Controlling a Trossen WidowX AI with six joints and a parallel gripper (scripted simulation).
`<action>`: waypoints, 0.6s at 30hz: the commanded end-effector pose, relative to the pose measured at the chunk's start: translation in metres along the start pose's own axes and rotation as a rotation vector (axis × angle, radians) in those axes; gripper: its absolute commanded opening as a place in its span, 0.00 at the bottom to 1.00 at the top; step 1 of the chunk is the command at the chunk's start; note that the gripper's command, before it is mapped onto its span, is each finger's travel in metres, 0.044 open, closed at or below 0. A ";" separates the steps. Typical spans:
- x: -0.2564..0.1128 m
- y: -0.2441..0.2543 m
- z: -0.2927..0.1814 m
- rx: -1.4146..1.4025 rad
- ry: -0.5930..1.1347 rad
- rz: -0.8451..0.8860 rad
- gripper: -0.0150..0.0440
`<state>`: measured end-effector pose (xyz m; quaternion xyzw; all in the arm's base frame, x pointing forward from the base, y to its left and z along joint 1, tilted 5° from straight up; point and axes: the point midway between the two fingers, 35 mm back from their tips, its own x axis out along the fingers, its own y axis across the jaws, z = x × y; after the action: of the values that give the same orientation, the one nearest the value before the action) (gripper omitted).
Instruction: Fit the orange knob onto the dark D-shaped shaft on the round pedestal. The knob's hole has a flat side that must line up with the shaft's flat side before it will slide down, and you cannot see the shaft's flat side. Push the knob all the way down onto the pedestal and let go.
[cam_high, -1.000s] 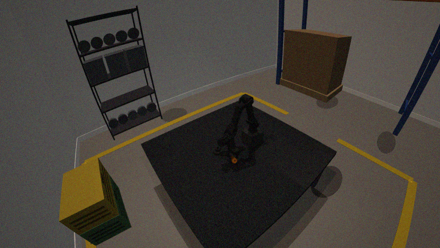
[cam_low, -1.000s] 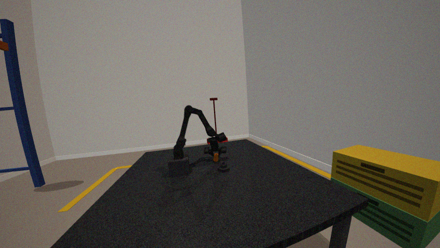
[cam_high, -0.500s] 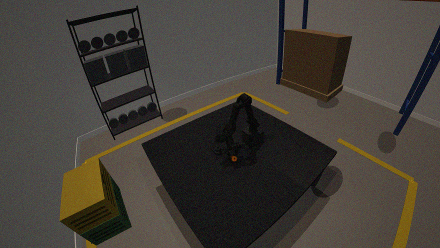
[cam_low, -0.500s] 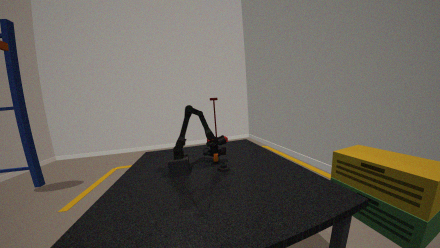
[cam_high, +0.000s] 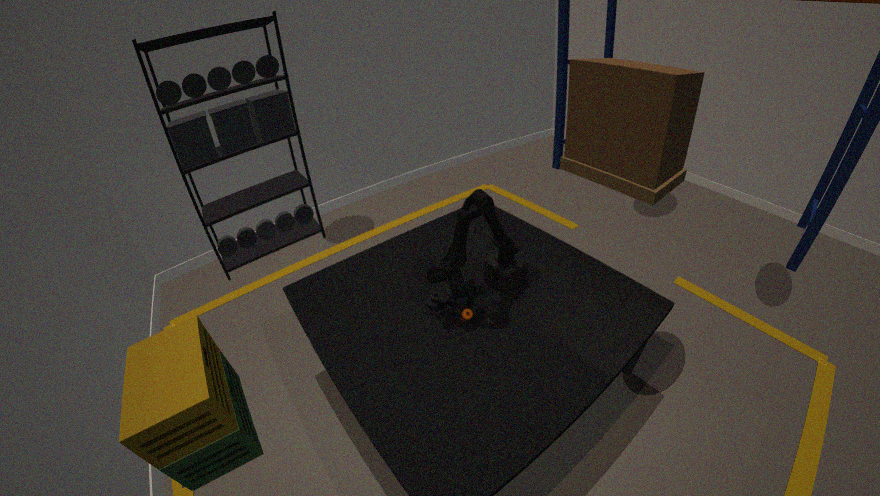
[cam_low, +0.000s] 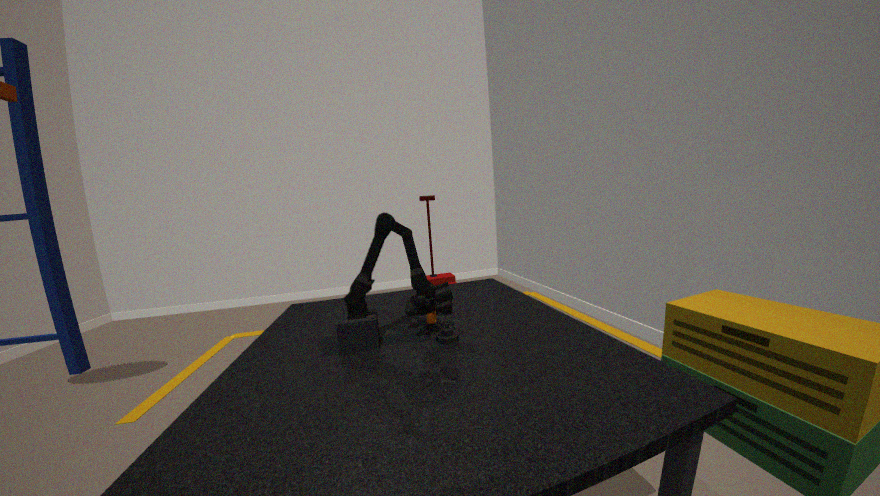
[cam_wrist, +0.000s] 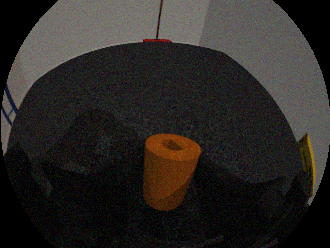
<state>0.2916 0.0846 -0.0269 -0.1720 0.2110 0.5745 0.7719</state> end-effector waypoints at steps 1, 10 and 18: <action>-0.003 0.001 -0.004 -0.002 -0.072 0.000 0.56; -0.009 0.002 -0.012 -0.002 -0.226 0.001 0.56; -0.012 0.001 -0.013 -0.002 -0.209 -0.001 0.56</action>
<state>0.2854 0.0707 -0.0322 -0.1051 0.1253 0.5908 0.7901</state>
